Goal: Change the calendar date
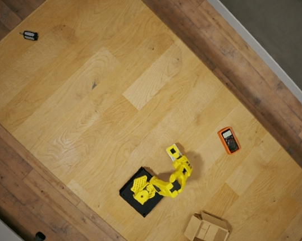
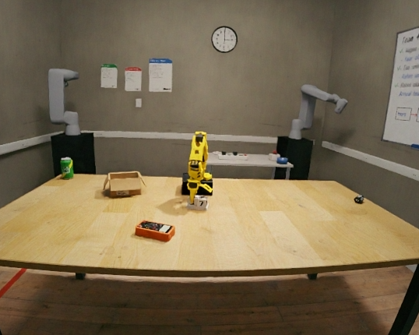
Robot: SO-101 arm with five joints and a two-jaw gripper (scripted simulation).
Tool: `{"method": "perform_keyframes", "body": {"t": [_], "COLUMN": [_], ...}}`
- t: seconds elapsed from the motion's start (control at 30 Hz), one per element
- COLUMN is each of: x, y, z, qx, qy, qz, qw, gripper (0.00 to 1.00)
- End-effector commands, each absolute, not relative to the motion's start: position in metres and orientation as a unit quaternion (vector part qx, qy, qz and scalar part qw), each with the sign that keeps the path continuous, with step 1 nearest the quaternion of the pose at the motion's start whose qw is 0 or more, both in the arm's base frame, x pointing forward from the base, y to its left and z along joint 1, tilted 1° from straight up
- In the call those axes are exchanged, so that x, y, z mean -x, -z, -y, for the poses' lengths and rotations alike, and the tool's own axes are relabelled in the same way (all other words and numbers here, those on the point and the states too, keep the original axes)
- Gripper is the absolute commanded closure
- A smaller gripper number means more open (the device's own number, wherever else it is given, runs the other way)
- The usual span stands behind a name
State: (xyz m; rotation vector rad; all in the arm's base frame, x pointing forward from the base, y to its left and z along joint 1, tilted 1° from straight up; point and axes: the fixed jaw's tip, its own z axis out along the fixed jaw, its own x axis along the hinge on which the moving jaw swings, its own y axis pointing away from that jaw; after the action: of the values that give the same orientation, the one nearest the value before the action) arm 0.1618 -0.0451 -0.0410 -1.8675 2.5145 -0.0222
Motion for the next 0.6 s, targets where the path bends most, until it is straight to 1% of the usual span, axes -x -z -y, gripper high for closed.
{"method": "perform_keyframes", "body": {"t": [0.0,0.57], "x": [-0.161,-0.1614], "y": [0.0414,0.0383], "z": [0.0462,0.0462], "qx": [0.589,0.589], "qy": [0.003,0.003], "qz": [-0.808,-0.808], "qw": [0.002,0.002], "gripper": [1.0,1.0]}}
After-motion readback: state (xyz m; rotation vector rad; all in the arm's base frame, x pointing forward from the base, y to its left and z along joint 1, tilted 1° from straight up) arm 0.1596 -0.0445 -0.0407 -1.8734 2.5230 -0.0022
